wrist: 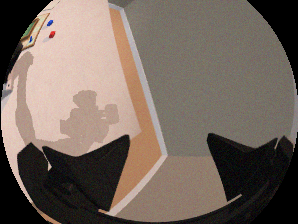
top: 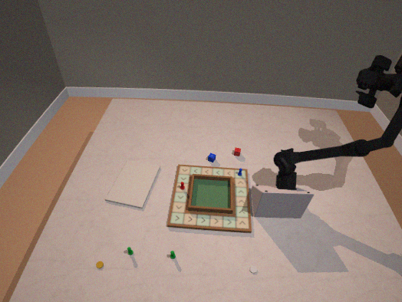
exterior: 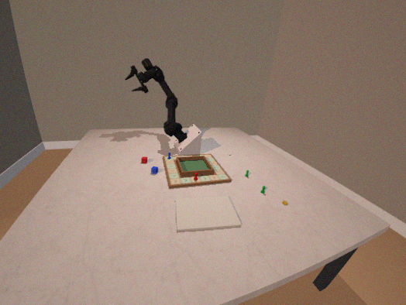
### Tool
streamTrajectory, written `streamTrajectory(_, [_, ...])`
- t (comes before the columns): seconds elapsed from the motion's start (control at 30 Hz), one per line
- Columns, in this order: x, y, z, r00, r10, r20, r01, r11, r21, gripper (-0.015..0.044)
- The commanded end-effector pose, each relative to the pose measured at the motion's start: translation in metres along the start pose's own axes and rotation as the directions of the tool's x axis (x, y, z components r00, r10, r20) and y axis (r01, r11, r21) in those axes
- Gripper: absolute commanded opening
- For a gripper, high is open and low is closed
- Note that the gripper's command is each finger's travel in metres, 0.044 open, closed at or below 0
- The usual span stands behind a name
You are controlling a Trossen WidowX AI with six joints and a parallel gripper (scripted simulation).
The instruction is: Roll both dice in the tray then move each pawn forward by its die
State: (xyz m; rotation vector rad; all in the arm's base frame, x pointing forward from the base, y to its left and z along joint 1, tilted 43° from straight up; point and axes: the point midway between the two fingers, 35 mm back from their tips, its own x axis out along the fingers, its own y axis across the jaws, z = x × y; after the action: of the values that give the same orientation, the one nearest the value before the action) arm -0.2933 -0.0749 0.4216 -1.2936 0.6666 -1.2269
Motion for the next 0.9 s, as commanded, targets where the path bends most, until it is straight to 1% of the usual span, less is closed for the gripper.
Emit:
streamTrajectory(0.0, [0.002, -0.001, 0.003, 1.0, 0.004, 0.002, -0.004, 1.0, 0.0, 0.0374])
streamTrajectory(0.07, [0.014, -0.005, 0.024, 0.999, 0.033, 0.021, -0.033, 0.999, 0.002, 0.0321])
streamTrajectory(0.13, [0.033, -0.008, 0.057, 0.996, 0.08, 0.046, -0.08, 0.997, 0.005, 0.0275])
streamTrajectory(0.3, [0.072, -0.001, 0.129, 0.977, 0.192, 0.087, -0.194, 0.981, 0.009, 0.0275])
streamTrajectory(0.43, [0.103, 0.021, 0.193, 0.946, 0.302, 0.121, -0.305, 0.952, 0.008, 0.0275])
streamTrajectory(0.63, [0.135, 0.078, 0.278, 0.871, 0.473, 0.135, -0.478, 0.878, 0.007, 0.0275])
streamTrajectory(0.77, [0.149, 0.134, 0.325, 0.805, 0.586, 0.092, -0.59, 0.807, 0.02, 0.0275])
streamTrajectory(0.87, [0.154, 0.181, 0.352, 0.748, 0.663, 0.043, -0.664, 0.747, 0.037, 0.0275])
